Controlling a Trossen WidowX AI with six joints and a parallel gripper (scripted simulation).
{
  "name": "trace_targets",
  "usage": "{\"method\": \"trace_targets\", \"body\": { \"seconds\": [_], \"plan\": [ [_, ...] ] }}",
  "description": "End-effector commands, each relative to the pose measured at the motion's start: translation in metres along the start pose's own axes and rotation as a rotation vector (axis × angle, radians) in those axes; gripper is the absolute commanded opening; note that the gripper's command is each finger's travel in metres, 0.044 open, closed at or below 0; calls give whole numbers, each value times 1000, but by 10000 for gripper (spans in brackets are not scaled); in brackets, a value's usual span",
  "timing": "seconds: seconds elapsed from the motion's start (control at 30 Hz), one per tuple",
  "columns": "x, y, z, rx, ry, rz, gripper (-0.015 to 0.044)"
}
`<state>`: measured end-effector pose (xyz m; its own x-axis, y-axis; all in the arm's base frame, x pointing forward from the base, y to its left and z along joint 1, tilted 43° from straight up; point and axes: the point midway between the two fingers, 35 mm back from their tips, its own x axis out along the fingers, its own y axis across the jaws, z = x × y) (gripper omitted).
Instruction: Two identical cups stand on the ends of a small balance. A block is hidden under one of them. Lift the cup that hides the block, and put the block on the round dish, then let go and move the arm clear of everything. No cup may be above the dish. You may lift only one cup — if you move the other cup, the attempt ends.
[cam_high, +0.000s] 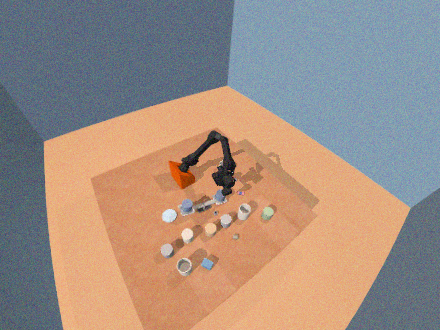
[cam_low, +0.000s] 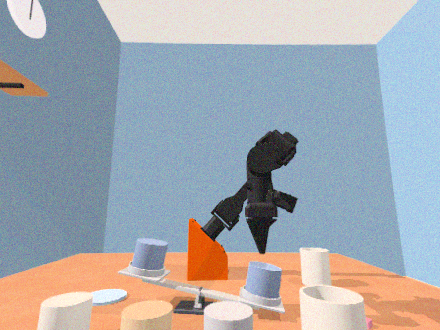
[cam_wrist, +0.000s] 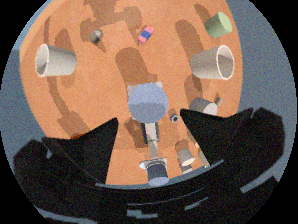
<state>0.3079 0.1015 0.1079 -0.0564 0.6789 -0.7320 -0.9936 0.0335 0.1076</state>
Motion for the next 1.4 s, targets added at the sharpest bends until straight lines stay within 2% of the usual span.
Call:
{"method": "trace_targets", "body": {
  "seconds": [0.0,0.1,1.37],
  "plan": [
    [1,-2,1,-16,8,-1,440],
    [13,-2,1,-16,8,-1,440],
    [70,-3,1,-17,6,-1,440]
  ]
}}
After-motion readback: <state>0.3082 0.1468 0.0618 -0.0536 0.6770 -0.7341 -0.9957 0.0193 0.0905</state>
